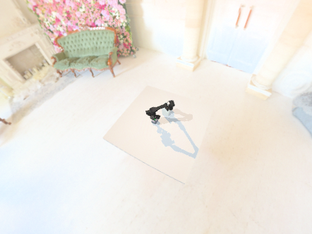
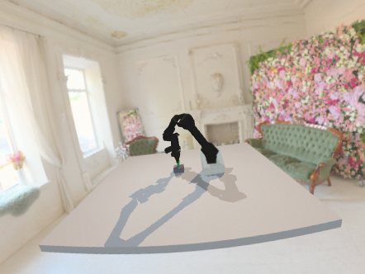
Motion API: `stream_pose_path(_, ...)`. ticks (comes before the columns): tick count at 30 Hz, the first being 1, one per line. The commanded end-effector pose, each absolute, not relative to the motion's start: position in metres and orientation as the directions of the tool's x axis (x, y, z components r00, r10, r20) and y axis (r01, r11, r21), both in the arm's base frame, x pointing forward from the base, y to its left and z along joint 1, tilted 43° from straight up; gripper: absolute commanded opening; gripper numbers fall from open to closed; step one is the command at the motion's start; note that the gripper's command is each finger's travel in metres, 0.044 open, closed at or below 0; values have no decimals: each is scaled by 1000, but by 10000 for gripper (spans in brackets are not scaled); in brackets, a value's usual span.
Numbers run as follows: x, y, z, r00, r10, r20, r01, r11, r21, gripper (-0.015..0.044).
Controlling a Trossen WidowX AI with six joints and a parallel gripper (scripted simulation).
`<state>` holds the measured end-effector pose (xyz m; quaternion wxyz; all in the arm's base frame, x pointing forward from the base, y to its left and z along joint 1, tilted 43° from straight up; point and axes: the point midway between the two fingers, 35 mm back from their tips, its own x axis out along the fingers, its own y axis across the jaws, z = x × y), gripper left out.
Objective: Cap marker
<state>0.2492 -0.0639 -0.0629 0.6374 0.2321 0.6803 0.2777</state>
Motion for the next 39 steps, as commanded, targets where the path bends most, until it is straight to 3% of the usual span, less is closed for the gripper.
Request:
stream_pose_path(1,249,-64,-63,-80,670,-739,-39,738,673,341)
stream_pose_path(5,249,-64,-63,-80,670,-739,-39,738,673,440)
stream_pose_path(19,255,-115,-8,-81,668,-740,-38,740,672,440)
stream_pose_path(35,254,-109,-16,-79,670,-738,-17,740,673,20)
stream_pose_path(39,254,-109,-16,-79,670,-738,-17,740,673,0)
